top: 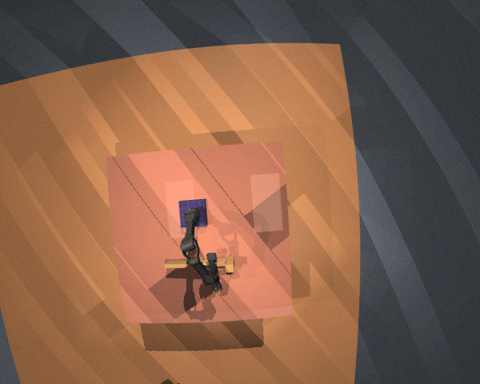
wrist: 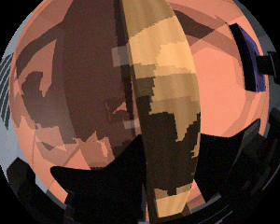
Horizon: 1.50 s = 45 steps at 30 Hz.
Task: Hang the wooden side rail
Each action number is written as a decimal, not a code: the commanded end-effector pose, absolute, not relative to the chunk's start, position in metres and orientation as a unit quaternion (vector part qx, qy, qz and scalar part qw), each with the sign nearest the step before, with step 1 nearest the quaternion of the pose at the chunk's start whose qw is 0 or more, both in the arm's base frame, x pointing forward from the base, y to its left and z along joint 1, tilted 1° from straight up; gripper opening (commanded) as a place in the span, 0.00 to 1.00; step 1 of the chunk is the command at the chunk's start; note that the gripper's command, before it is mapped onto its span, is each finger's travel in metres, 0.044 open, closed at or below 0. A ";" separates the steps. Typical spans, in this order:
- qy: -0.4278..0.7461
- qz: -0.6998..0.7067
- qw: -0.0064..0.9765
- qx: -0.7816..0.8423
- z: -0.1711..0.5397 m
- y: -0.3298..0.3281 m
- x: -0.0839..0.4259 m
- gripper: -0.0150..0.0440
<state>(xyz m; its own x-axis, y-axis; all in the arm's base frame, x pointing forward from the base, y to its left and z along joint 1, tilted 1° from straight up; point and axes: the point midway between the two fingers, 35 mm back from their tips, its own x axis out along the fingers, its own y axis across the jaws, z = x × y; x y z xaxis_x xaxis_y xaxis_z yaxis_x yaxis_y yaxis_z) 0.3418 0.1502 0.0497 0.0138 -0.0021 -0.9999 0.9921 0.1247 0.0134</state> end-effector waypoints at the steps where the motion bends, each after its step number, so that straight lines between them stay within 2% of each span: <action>1: 0.524 -0.462 0.535 0.476 0.052 0.152 0.345 0.25; 45: 0.524 -0.462 0.535 0.476 0.050 0.154 0.344 0.25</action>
<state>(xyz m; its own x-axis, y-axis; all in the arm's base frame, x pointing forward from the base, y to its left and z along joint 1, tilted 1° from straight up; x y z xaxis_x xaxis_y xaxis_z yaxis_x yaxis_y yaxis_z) 0.3429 0.1526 0.0493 0.0197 -0.0018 -0.9998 0.9926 0.1198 0.0193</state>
